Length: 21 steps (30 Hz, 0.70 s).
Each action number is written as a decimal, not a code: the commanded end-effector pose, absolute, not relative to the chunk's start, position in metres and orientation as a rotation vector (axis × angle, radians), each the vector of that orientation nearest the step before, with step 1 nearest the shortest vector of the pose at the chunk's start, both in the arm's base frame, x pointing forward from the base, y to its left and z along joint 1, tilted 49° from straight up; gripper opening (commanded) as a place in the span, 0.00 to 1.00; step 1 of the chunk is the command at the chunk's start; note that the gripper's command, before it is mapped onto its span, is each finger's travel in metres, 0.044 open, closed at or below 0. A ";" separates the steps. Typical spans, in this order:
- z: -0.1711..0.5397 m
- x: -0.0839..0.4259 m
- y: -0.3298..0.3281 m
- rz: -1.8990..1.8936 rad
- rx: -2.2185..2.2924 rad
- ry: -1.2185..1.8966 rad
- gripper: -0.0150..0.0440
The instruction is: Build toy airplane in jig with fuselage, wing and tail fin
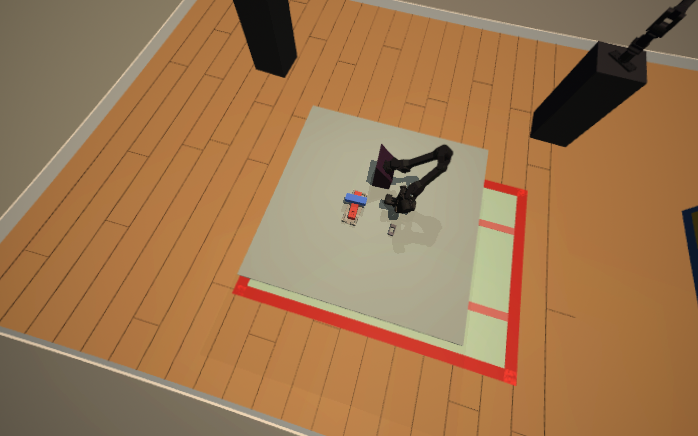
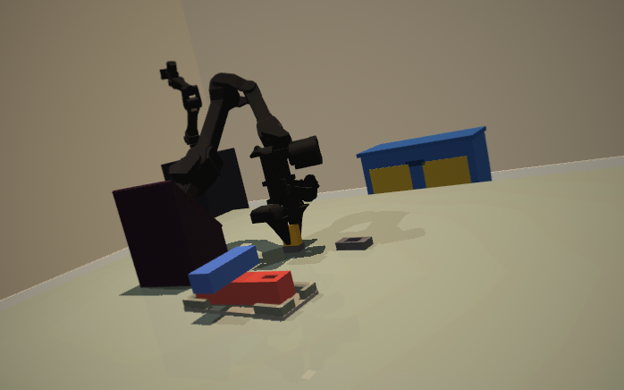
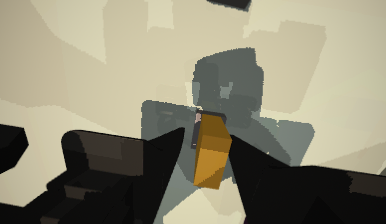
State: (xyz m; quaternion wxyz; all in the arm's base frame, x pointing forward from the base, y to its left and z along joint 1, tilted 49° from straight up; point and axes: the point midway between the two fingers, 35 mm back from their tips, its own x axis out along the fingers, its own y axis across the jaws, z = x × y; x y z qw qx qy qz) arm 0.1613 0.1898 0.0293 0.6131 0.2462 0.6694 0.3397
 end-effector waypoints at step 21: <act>0.034 0.163 0.177 0.792 0.581 1.540 0.25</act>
